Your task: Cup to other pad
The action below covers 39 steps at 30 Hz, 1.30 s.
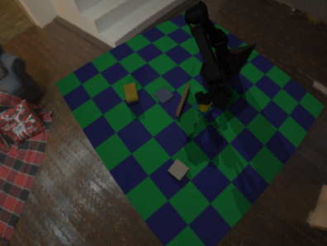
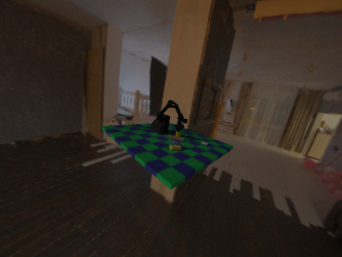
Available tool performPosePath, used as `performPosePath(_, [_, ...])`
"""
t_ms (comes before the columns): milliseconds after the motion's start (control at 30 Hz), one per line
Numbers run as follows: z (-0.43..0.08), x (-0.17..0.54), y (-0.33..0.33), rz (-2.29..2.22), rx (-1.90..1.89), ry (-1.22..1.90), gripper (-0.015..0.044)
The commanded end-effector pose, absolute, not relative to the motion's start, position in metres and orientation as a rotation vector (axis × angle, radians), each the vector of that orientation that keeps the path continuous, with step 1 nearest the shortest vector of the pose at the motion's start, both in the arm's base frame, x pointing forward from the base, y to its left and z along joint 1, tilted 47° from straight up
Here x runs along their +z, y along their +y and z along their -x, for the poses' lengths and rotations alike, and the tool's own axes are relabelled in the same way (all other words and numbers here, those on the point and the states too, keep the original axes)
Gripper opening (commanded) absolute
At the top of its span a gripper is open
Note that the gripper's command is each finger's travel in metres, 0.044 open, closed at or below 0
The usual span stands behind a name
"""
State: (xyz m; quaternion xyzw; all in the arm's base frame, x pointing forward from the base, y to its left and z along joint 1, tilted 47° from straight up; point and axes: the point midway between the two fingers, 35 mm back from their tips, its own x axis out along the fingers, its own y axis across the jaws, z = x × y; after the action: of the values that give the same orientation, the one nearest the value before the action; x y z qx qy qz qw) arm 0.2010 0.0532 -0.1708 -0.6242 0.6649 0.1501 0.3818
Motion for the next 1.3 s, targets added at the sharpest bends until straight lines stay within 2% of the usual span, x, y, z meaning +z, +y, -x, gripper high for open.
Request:
performPosePath(0, [-0.201,-0.171,0.053,1.592,0.382,1.696,0.0000])
performPosePath(200, [-0.201,-0.171,0.053,1.592,0.382,1.696,0.0146])
performPosePath(1267, [-0.198,-0.143,0.082,1.599,0.387,1.698,0.0146])
